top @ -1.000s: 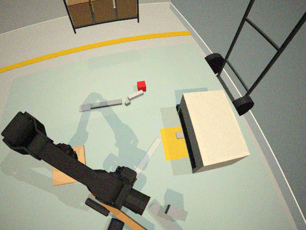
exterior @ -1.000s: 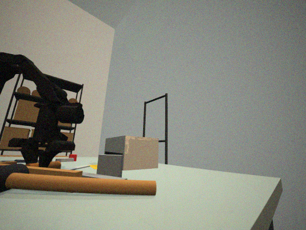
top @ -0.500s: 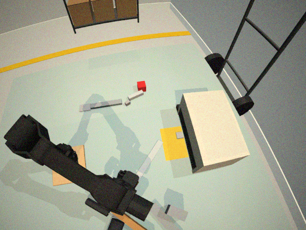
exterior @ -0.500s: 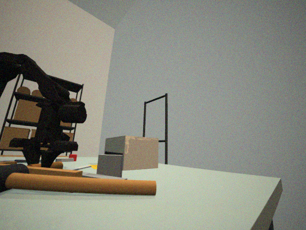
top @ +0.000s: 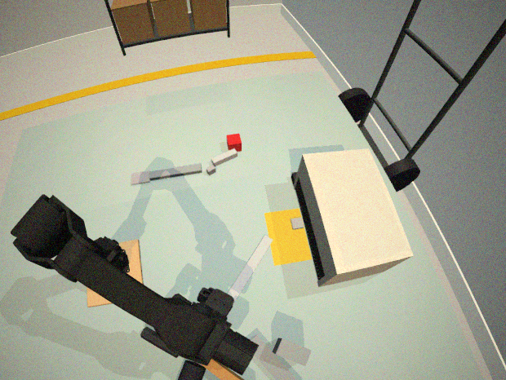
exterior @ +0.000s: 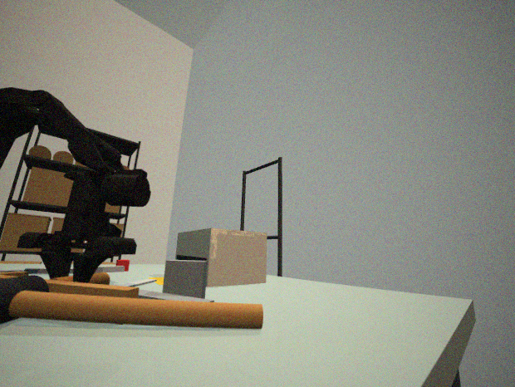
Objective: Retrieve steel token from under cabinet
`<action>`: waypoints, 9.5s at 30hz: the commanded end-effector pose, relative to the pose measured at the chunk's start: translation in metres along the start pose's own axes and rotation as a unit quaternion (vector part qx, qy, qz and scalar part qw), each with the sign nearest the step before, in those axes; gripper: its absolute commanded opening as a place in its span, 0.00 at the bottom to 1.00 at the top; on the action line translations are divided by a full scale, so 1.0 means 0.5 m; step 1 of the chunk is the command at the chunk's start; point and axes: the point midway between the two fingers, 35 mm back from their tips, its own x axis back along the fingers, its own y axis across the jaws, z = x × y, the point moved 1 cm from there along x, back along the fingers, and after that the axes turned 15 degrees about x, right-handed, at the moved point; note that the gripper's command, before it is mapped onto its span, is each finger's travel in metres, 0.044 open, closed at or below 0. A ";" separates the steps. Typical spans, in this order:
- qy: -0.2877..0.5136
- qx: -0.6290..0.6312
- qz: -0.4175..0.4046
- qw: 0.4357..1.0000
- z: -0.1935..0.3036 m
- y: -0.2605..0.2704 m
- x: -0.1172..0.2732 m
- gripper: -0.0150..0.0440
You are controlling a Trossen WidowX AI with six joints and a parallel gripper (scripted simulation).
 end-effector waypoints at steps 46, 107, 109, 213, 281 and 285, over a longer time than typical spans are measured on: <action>0.003 0.000 0.007 1.000 0.064 -0.074 0.009 0.25; 0.004 0.000 0.008 1.000 0.126 -0.150 0.012 0.25; 0.004 0.000 0.009 1.000 0.129 -0.152 0.013 0.25; 0.004 -0.004 0.008 1.000 0.084 -0.175 0.005 0.47; 0.000 -0.001 0.010 1.000 -0.111 -0.229 0.004 0.25; -0.001 -0.001 0.010 1.000 -0.127 -0.234 0.004 0.25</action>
